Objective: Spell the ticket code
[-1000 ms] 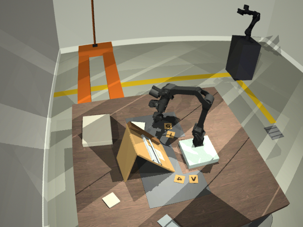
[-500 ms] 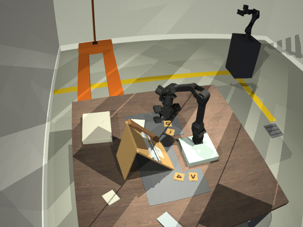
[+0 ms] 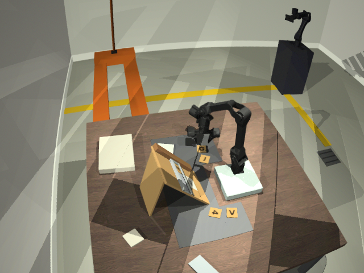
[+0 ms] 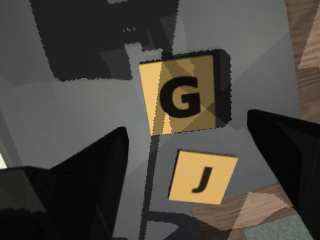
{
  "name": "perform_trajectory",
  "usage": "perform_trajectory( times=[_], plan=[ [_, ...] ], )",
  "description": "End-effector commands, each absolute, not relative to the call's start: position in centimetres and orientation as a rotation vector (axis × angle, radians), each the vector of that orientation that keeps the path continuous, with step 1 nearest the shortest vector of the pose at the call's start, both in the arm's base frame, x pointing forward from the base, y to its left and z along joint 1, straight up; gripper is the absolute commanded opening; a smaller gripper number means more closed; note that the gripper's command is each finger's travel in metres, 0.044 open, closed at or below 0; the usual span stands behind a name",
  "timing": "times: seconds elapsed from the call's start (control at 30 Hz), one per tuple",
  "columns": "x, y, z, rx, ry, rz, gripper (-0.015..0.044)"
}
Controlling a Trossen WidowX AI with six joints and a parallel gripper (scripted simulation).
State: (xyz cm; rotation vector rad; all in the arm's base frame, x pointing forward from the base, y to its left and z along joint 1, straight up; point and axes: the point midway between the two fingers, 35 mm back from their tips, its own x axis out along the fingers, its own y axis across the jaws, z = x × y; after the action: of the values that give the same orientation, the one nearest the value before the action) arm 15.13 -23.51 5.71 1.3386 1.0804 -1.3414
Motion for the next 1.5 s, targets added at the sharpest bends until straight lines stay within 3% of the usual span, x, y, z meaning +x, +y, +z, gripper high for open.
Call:
perform_trajectory(
  times=[0.0,1.47],
  plan=[
    [15.1,-23.4,4.8,1.343,1.082,-1.35,0.034],
    [15.2,-23.6,0.4,1.343,1.082,-1.35,0.034]
  ],
)
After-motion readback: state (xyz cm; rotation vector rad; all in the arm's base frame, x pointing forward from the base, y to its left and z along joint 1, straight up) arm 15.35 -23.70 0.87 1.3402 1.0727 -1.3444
